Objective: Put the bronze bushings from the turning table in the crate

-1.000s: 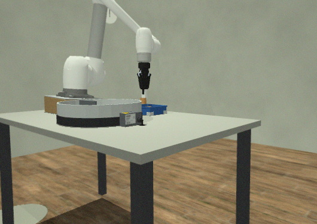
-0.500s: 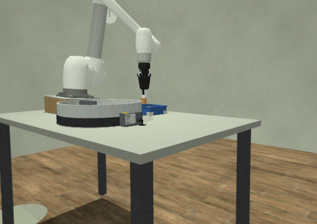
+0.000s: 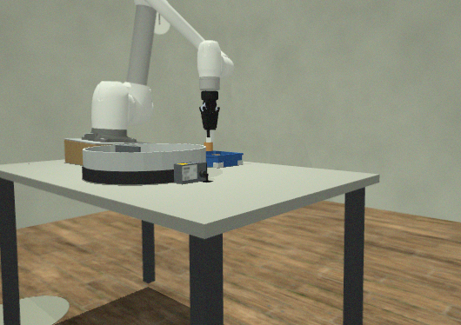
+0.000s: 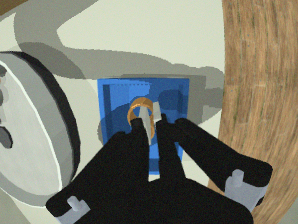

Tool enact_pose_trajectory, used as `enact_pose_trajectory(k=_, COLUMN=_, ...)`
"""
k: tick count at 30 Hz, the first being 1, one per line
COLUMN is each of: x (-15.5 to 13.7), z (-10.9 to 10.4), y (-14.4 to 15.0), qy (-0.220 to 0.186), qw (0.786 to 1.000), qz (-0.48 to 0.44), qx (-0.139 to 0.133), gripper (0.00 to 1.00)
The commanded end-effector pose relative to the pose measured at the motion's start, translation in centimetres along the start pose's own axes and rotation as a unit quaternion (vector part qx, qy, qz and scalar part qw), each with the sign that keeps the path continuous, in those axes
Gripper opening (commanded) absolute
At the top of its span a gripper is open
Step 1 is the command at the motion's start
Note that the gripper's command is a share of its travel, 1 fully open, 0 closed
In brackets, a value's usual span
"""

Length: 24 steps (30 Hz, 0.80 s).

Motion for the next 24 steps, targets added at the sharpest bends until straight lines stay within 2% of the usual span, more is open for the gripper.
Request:
enact_pose_trajectory(k=1, x=0.10, z=0.23, y=0.06, qy=0.000, qw=1.000, qz=0.000, qx=-0.001, gripper=0.00)
enact_pose_trajectory(k=24, x=0.50, z=0.47, y=0.13, qy=0.000, qw=1.000, qz=0.000, qx=-0.001, gripper=0.00)
Point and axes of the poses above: the point where the finger pads meet when closed, its own z axis out along the fingers, its own y axis across the jaws, x = y × z, the point moved 1 cm from there along -z, back along the fingers, and after that the axes turned 2 degrees about z, right-handed, at the moved point
